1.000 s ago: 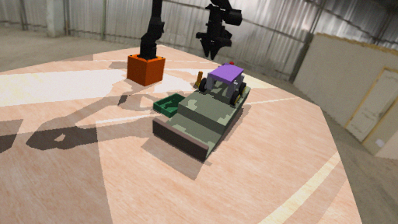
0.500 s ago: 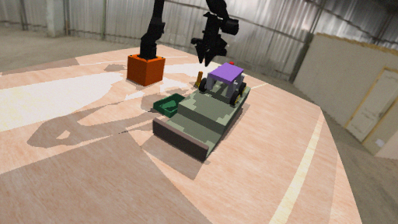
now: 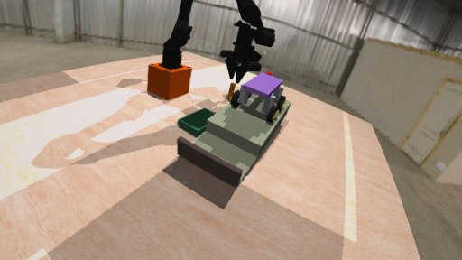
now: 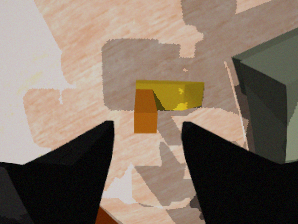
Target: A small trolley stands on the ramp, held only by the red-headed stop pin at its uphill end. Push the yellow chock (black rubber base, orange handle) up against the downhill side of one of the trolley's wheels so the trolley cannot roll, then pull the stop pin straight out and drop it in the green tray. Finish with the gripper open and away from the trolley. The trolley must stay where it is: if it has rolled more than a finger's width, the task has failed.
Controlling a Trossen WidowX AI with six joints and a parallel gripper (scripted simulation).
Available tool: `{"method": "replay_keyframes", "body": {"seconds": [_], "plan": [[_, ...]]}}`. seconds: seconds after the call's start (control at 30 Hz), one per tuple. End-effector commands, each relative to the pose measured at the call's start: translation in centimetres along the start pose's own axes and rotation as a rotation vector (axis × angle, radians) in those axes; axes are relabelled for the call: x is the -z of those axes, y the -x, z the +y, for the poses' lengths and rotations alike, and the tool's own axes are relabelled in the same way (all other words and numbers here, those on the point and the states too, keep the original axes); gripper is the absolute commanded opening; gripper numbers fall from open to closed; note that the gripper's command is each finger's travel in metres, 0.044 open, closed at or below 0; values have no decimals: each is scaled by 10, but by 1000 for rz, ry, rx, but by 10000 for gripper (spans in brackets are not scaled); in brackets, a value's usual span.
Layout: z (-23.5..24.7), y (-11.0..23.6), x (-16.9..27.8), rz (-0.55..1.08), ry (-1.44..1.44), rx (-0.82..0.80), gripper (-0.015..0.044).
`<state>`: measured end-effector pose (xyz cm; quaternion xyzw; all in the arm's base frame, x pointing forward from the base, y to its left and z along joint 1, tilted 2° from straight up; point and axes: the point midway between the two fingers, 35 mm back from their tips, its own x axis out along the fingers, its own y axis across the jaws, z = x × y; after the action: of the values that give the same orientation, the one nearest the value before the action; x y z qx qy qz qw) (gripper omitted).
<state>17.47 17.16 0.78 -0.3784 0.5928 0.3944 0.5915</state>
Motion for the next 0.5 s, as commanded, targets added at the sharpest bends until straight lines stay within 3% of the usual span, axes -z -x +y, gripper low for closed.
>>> {"method": "replay_keyframes", "body": {"seconds": [0.0, 0.47], "plan": [[1, -6, 1, 1, 2, -4, 190], [1, -24, 1, 1, 2, -4, 190]]}}
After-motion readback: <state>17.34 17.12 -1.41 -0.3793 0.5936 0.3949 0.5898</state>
